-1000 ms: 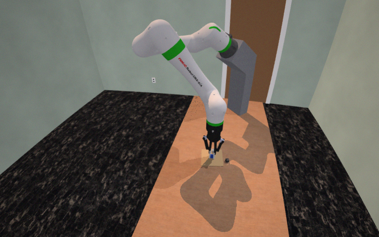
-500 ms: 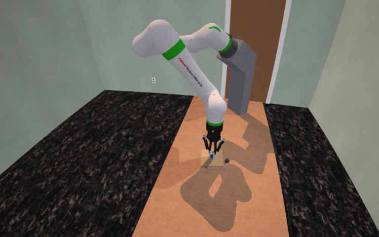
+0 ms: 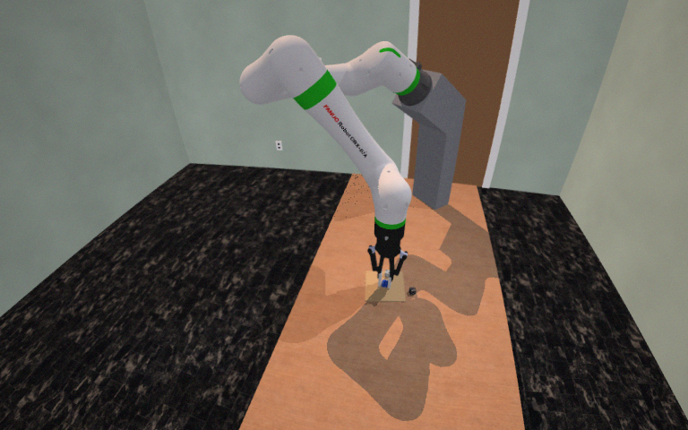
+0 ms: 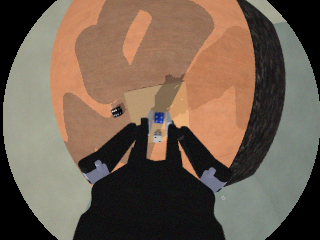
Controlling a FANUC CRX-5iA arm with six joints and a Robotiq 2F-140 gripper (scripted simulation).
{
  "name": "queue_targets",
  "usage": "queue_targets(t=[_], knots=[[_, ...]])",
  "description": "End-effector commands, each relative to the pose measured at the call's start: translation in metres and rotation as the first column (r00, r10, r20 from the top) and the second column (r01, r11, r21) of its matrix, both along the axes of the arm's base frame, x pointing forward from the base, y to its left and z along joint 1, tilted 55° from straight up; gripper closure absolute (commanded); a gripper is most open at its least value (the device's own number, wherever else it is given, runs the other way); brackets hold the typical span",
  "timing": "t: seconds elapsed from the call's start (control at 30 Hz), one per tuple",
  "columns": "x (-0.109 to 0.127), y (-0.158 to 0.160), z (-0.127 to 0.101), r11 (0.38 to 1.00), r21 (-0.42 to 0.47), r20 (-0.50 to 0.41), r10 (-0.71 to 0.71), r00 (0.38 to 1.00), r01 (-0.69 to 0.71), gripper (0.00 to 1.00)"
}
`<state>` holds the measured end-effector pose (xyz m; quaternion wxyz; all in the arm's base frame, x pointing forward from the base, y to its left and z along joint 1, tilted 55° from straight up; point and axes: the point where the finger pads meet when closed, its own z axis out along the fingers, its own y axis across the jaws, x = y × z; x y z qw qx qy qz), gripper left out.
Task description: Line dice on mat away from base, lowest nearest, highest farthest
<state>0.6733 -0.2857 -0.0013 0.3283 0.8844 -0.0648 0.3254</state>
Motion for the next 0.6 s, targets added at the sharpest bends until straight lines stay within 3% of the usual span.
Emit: queue_targets(t=[0.0, 0.57], knots=[[0.0, 0.0002, 0.0, 1.0, 0.0, 0.0, 0.0, 1.0, 0.0, 0.79], [-0.0041, 0.0051, 0.0045, 1.0, 0.0, 0.0, 0.0, 1.0, 0.0, 0.79]])
